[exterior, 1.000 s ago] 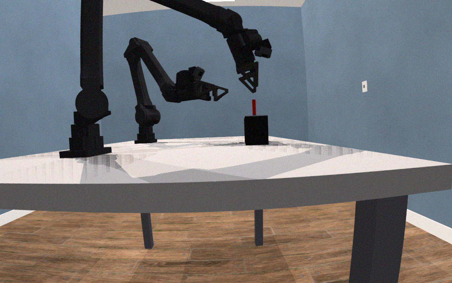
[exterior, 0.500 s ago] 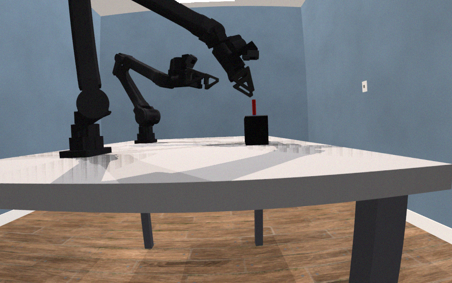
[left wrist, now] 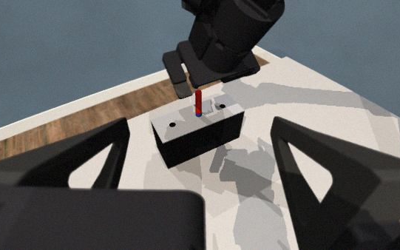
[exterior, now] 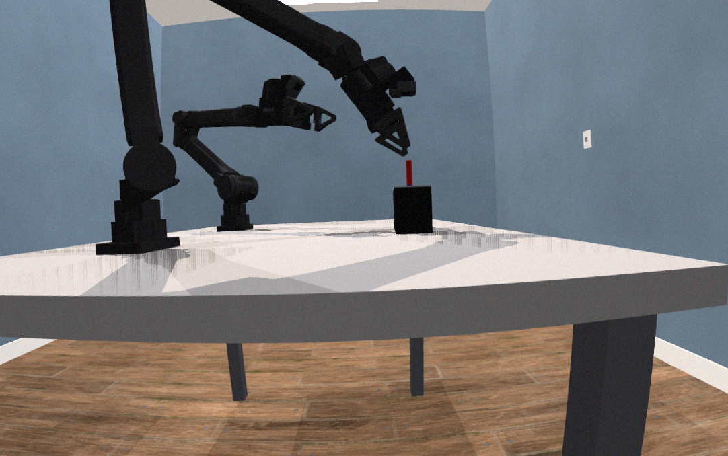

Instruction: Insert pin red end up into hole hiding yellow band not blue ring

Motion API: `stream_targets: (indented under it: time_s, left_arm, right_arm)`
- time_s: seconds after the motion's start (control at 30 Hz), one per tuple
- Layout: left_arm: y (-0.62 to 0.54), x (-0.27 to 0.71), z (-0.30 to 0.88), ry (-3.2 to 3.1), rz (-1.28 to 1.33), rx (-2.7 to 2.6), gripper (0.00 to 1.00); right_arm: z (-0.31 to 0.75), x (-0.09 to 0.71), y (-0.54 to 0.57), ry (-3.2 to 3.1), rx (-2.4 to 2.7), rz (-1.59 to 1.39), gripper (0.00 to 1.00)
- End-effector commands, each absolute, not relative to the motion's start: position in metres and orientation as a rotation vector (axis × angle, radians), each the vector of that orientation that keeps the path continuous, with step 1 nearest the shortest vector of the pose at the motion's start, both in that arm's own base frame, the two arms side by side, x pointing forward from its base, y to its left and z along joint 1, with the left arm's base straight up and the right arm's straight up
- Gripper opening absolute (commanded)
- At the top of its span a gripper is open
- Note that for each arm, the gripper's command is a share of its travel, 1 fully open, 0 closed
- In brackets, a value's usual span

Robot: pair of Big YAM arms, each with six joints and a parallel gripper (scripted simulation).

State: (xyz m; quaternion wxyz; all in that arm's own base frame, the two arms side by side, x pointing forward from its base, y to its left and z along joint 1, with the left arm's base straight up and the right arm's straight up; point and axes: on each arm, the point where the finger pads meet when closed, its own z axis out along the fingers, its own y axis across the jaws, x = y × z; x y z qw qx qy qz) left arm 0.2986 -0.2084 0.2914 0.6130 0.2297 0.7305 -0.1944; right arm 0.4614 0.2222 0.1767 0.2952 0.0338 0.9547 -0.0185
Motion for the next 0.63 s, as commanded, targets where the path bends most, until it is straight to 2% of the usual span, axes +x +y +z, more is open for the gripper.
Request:
stream_targets:
  time_s: [0.0, 0.6]
  left_arm:
    - [-0.2106, 0.2962, 0.3420, 1.627, -0.459, 0.521, 1.00]
    - [-0.2116, 0.2989, 0.3412, 1.626, -0.458, 0.519, 1.00]
  right_arm:
    - [0.2110, 0.4693, 0.2342, 2.465, 0.097, 0.014, 1.00]
    - [0.2110, 0.4693, 0.2342, 2.465, 0.097, 0.014, 1.00]
